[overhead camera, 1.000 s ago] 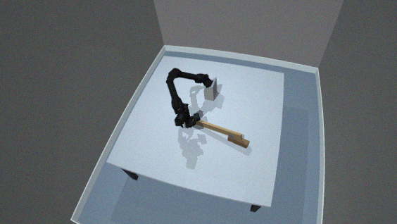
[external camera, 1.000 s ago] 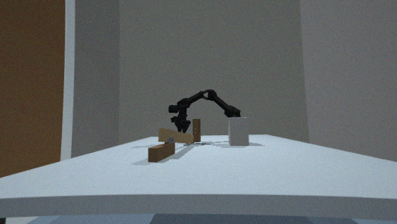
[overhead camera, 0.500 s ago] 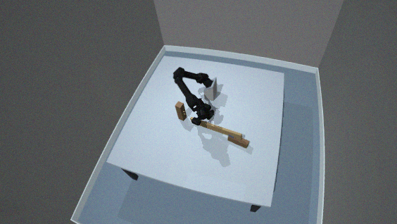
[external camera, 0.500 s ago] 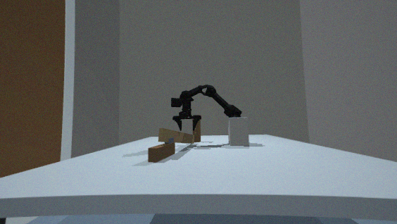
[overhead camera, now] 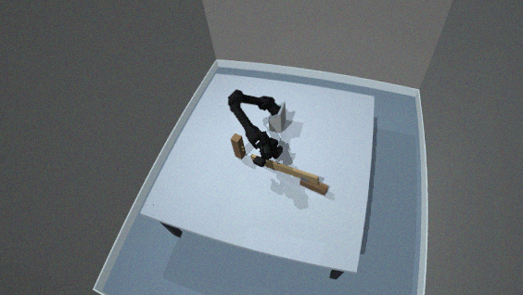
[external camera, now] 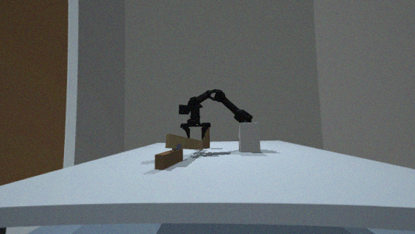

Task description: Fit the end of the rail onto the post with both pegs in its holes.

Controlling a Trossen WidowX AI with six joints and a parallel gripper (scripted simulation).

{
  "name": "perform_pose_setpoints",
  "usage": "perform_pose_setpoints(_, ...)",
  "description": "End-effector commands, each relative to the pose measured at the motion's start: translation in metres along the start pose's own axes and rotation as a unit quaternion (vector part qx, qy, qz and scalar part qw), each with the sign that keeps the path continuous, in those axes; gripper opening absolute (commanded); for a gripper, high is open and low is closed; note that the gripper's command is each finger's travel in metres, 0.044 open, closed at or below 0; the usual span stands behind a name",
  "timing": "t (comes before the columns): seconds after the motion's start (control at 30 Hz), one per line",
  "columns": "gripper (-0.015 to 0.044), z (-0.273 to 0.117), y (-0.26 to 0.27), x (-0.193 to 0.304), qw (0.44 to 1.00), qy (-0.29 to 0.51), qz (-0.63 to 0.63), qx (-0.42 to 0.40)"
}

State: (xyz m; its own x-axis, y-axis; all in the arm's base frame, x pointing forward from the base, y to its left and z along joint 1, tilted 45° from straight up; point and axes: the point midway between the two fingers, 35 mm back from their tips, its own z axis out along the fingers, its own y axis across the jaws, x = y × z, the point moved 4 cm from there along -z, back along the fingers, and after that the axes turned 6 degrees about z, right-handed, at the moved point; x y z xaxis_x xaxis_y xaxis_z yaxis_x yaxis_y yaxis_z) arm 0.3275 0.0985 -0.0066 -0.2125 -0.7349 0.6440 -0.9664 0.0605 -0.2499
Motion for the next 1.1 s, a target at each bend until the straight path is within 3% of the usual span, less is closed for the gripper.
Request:
perform_pose_setpoints(0.0, 0.044, 0.009, 0.0, 0.0, 1.0, 0.003, -0.002, 0.0)
perform_pose_setpoints(1.03, 0.044, 0.056, 0.002, 0.003, 1.0, 0.005, -0.002, 0.001)
perform_pose_setpoints(1.07, 0.0414, 0.056, 0.002, 0.003, 1.0, 0.005, -0.002, 0.001)
